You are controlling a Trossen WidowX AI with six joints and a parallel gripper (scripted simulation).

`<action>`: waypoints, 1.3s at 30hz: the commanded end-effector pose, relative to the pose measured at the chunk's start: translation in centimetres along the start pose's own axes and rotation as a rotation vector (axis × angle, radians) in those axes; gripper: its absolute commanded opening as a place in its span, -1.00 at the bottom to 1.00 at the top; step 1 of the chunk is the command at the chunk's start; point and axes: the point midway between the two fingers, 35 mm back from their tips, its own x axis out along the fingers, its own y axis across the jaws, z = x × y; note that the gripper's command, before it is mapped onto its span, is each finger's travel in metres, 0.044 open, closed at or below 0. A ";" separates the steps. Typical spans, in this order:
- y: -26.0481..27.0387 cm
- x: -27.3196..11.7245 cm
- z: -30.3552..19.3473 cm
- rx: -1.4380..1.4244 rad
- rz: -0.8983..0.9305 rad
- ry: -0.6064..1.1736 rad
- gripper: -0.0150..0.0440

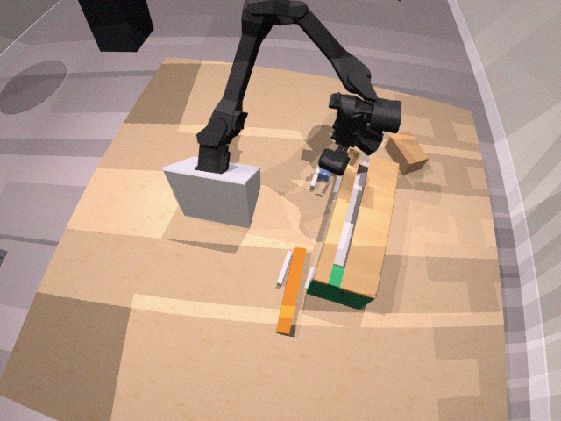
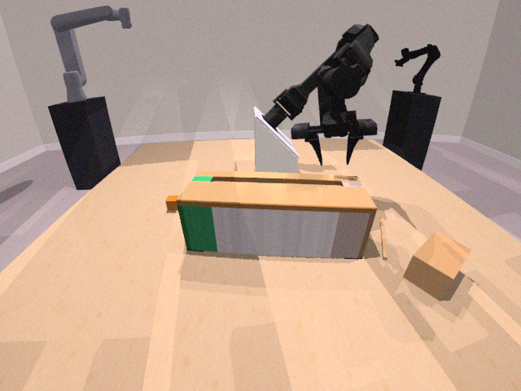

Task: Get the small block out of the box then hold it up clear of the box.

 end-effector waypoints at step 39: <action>3.3 -0.9 -3.4 -3.273 -0.598 0.182 0.47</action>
